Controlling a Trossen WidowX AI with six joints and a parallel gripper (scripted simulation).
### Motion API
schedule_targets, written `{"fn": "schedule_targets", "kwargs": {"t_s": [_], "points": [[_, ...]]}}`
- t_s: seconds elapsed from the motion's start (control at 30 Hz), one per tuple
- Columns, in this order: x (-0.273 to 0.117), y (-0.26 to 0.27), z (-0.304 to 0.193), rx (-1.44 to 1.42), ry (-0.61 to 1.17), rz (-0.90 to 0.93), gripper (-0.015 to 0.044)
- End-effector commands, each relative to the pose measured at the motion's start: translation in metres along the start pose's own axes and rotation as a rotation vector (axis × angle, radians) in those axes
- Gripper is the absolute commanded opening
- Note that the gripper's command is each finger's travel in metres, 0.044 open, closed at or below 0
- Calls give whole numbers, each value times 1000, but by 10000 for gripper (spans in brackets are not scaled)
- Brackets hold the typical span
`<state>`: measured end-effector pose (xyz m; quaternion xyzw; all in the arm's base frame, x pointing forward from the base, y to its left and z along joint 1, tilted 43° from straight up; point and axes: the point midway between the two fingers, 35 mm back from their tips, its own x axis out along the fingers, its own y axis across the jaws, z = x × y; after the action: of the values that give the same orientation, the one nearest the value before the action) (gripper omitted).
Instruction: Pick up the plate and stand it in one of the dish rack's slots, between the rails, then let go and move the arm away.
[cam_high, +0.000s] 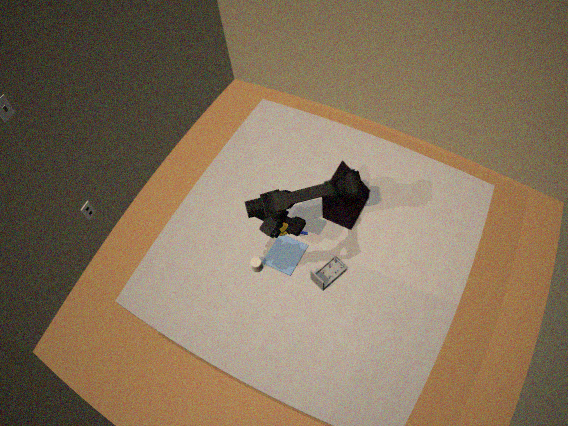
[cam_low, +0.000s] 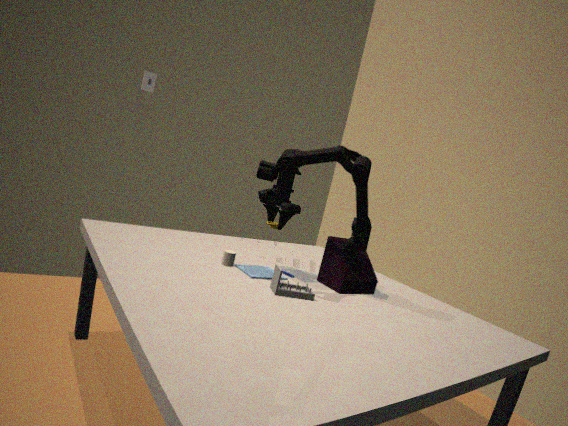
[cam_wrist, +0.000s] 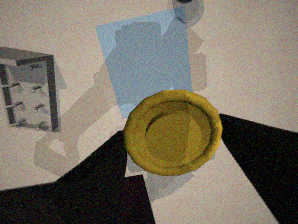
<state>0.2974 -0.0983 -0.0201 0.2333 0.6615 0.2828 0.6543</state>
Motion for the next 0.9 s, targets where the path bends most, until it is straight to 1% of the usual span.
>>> {"fn": "schedule_targets", "kwargs": {"t_s": [0.0,0.1,0.87], "points": [[-10,0,0,-9,-2,-5,0],[-11,8,1,43,-2,-7,0],[-20,119,-9,835,-9,-15,0]]}}
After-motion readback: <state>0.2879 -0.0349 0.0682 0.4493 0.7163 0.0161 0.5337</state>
